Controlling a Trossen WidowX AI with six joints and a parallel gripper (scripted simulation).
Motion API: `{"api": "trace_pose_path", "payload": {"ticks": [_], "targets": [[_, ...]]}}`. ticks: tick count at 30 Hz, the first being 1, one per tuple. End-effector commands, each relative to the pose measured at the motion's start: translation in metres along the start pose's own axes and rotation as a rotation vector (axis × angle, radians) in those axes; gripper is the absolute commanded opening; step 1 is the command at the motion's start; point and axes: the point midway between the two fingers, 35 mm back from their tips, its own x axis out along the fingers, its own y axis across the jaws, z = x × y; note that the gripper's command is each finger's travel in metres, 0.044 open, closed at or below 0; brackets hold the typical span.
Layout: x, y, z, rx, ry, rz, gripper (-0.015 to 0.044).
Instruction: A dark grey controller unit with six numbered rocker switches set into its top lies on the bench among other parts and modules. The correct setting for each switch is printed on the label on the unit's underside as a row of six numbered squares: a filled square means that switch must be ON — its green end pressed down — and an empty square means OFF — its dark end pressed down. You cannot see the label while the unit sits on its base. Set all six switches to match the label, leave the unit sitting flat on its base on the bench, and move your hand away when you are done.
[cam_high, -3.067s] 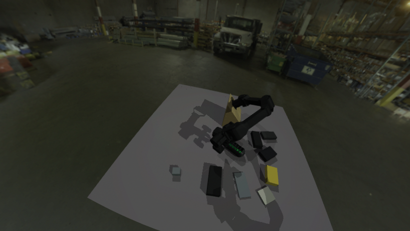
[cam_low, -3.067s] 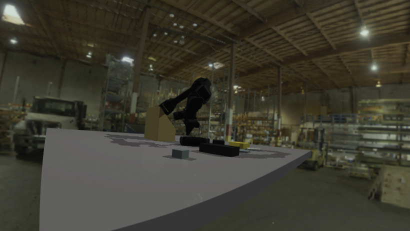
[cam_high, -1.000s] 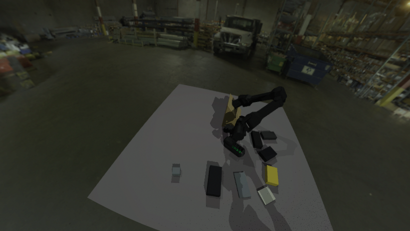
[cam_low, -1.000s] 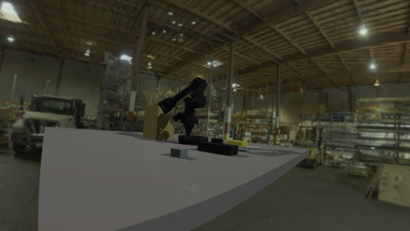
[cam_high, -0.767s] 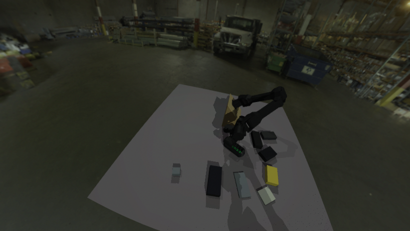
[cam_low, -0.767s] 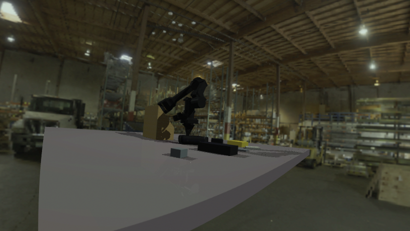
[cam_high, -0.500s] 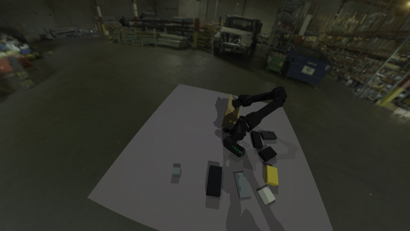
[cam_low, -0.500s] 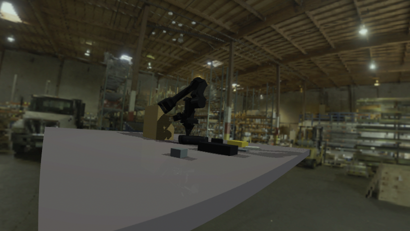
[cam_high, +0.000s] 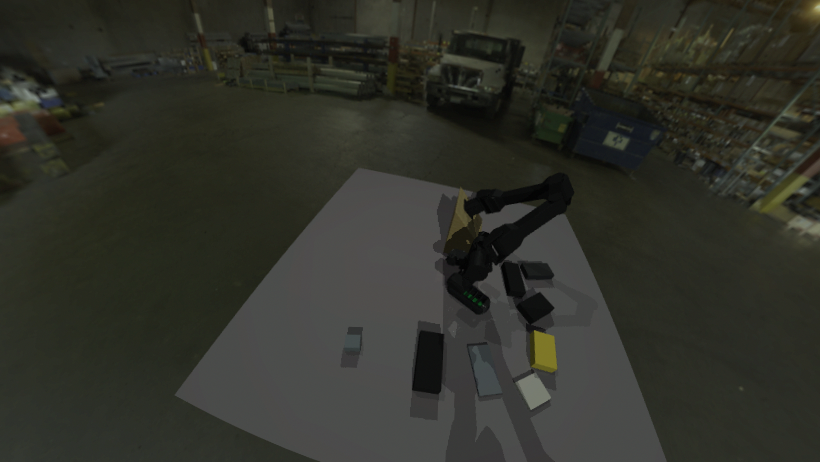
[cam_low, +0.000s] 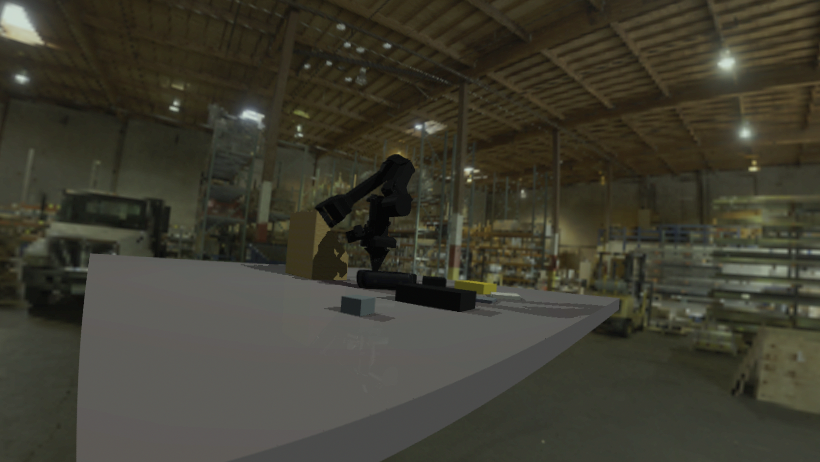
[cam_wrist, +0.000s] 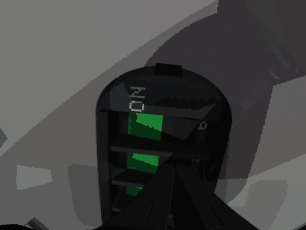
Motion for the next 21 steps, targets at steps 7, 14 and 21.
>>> {"api": "trace_pose_path", "payload": {"ticks": [7,14,21], "targets": [[0.005,-0.003,0.001,0.000,-0.003,-0.010,0.0000],[0.006,-0.003,0.001,0.000,-0.003,-0.010,0.0000],[-0.040,-0.002,0.001,0.000,-0.004,-0.008,0.0000]]}}
